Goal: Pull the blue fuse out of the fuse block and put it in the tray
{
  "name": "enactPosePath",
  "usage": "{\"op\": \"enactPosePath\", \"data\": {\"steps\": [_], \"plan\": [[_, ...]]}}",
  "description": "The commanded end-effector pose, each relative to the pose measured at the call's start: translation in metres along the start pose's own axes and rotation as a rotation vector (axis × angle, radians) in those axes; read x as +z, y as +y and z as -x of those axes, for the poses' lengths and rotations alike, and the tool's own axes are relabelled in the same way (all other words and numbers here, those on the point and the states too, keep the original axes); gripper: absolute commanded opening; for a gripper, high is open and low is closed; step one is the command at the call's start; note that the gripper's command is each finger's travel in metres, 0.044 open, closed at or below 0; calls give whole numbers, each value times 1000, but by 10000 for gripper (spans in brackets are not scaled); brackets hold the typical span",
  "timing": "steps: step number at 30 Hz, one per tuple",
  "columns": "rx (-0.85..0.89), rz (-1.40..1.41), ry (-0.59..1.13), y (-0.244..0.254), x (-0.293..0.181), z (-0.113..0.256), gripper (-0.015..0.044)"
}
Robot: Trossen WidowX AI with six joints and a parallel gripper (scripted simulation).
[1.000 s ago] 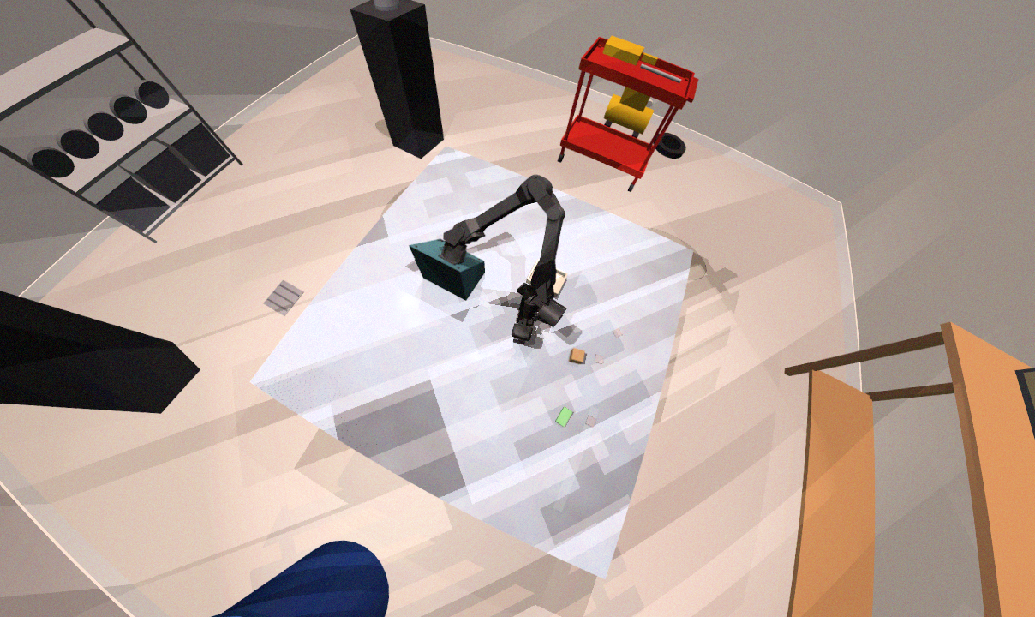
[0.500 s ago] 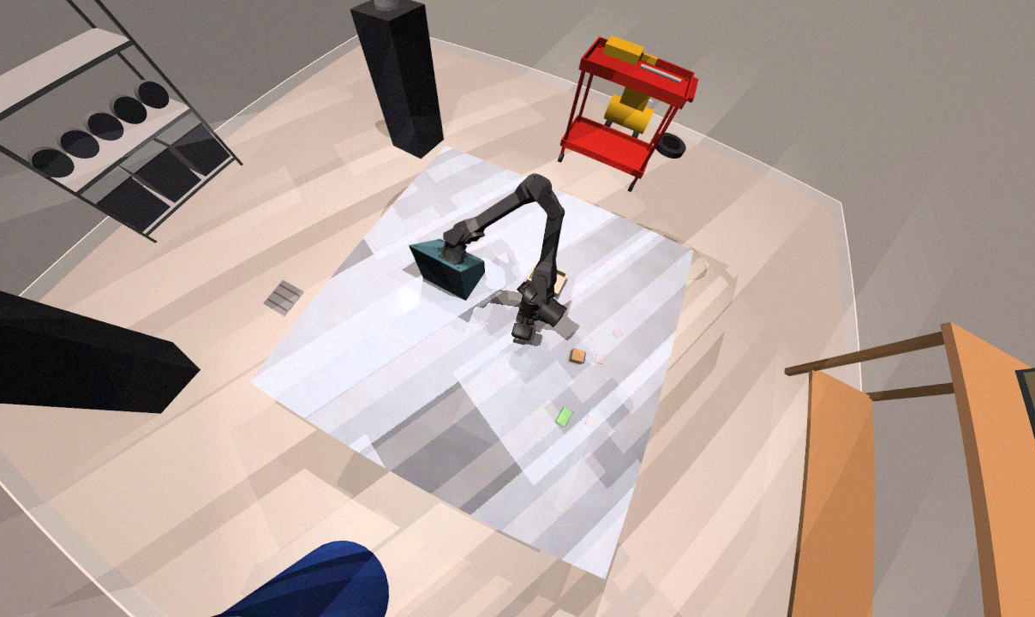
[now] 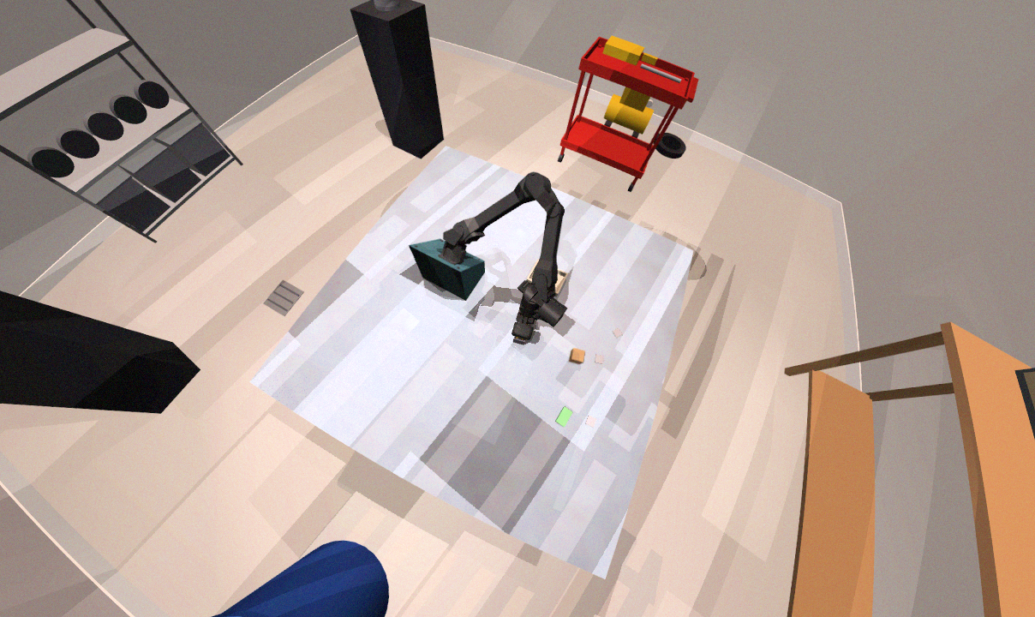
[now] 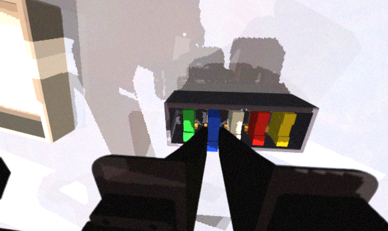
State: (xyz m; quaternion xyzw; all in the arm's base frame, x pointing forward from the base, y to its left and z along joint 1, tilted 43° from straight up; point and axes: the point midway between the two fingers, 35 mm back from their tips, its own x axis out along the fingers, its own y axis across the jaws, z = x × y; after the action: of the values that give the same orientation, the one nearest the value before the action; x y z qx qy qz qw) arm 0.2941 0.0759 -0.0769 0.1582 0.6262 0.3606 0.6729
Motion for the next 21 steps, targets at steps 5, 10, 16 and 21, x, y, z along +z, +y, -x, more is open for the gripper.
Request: {"op": "enactPosePath", "data": {"steps": [5, 10, 16, 21], "plan": [[-3, 3, 0, -1, 0, 5, 0], [-3, 3, 0, -1, 0, 7, 0], [-3, 2, -1, -1, 0, 10, 0], [-2, 2, -1, -1, 0, 12, 0]]}}
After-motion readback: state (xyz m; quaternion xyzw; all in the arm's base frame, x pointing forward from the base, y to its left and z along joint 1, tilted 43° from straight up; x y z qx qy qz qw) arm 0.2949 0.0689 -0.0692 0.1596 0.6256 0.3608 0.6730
